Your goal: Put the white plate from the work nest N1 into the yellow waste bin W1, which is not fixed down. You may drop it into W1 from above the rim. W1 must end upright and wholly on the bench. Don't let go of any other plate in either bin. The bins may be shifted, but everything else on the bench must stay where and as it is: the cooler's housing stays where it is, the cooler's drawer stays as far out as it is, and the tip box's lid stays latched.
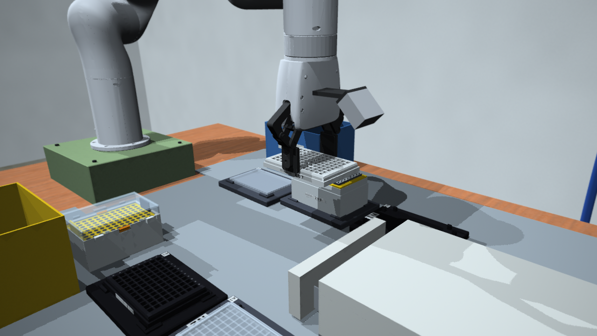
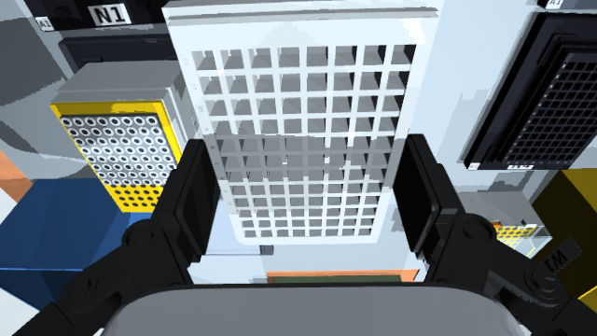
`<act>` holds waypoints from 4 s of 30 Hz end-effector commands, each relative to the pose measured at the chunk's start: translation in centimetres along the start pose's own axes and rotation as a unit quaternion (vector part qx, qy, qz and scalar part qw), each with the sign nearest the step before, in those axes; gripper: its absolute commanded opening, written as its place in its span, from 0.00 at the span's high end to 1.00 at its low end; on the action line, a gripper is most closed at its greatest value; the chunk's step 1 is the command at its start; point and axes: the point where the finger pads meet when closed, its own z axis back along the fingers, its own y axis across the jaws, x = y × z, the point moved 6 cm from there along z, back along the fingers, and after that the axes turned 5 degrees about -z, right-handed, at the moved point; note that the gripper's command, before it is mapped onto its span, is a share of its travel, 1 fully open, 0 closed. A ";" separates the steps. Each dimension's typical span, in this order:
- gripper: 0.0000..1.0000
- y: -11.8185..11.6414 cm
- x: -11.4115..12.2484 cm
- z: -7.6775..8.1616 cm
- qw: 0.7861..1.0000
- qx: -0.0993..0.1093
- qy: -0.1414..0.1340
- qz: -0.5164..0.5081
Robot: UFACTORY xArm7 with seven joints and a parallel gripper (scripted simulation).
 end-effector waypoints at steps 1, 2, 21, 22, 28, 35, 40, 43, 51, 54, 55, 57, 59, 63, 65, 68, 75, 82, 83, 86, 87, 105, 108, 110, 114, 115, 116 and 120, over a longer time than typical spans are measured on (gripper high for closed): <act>1.00 1.0 0.5 0.2 1.000 -0.001 0.003 0.000; 1.00 1.3 0.6 0.2 1.000 -0.001 0.003 0.000; 1.00 5.2 2.8 0.2 1.000 0.000 0.003 0.000; 1.00 5.5 2.9 0.2 1.000 0.000 0.003 0.000; 1.00 6.9 3.7 0.2 1.000 0.000 0.003 0.000; 1.00 8.0 4.4 0.2 1.000 0.000 0.003 0.000; 1.00 9.2 5.0 0.2 1.000 0.000 0.003 0.000; 1.00 9.9 5.4 0.2 1.000 0.000 0.003 0.000; 1.00 11.3 6.2 0.2 1.000 0.000 0.003 0.000; 1.00 12.0 6.6 0.2 1.000 0.000 0.003 0.000; 1.00 12.2 6.7 0.2 1.000 0.000 0.003 0.000; 1.00 12.7 7.0 0.2 1.000 0.000 0.003 0.000; 1.00 13.2 7.2 0.2 1.000 0.000 0.003 0.000; 1.00 14.1 7.7 0.2 1.000 0.000 0.003 0.000; 1.00 14.6 8.0 0.2 1.000 0.000 0.003 0.000; 1.00 14.8 8.1 0.2 1.000 0.000 0.003 0.000; 1.00 16.4 9.0 0.2 1.000 0.000 0.003 0.000; 1.00 18.1 9.9 0.2 1.000 0.000 0.003 0.000; 1.00 18.3 10.1 0.2 1.000 0.000 0.003 0.000; 1.00 18.5 10.2 0.2 1.000 0.000 0.003 0.000; 1.00 18.8 10.3 0.2 1.000 0.000 0.003 0.000; 1.00 22.5 12.4 0.1 1.000 0.000 0.003 0.000; 1.00 23.2 12.8 0.1 1.000 0.000 0.003 0.000; 1.00 23.7 13.1 0.1 1.000 0.000 0.003 0.000; 1.00 24.6 13.6 0.1 1.000 0.000 0.003 0.000; 1.00 24.8 13.7 0.1 1.000 0.000 0.003 0.000; 1.00 25.1 13.8 0.1 1.000 0.000 0.003 0.000; 1.00 25.5 14.1 0.1 1.000 0.000 0.003 0.000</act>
